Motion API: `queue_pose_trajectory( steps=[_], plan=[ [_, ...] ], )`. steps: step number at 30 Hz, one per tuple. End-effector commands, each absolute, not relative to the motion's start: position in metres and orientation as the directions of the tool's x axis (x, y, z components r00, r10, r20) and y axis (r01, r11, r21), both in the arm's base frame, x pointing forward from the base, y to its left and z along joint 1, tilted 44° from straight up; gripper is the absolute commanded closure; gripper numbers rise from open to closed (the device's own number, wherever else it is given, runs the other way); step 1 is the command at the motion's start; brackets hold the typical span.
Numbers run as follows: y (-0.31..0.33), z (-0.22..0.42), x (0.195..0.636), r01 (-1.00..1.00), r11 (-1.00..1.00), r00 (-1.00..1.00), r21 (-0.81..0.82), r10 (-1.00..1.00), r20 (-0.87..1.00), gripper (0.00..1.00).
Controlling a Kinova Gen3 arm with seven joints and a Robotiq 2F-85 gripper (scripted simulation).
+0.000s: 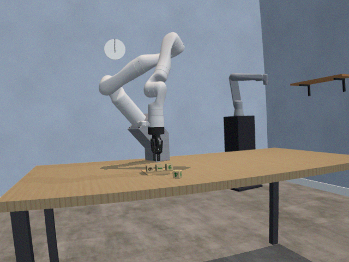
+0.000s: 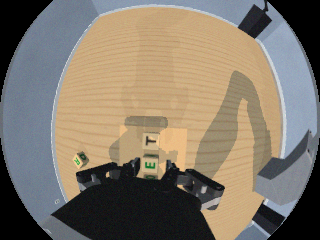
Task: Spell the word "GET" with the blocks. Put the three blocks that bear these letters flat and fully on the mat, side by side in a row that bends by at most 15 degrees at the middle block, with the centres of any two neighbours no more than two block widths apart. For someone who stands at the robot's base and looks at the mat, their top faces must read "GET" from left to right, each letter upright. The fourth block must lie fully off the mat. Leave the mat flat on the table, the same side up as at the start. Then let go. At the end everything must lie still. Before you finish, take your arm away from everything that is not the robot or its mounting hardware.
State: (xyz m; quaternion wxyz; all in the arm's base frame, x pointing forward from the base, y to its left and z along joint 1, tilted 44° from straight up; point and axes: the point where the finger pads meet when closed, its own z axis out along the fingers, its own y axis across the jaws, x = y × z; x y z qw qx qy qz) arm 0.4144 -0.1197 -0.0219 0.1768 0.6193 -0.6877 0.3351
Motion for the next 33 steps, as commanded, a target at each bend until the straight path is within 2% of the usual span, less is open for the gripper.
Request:
queue_pose_trajectory(
  steps=[1, 15, 16, 33],
  plan=[
    [-0.099, -0.01, 0.417, -0.968, -0.008, -0.162, -0.251, -0.743, 0.649, 0.54],
    [-0.081, 0.009, 0.412, -0.968, -0.008, -0.162, -0.251, -0.743, 0.649, 0.54],
    [-0.081, 0.009, 0.412, -0.968, -0.008, -0.162, -0.251, -0.743, 0.649, 0.0],
    [-0.081, 0.009, 0.412, -0.968, -0.008, -0.162, -0.251, -0.743, 0.649, 0.0]
  ],
)
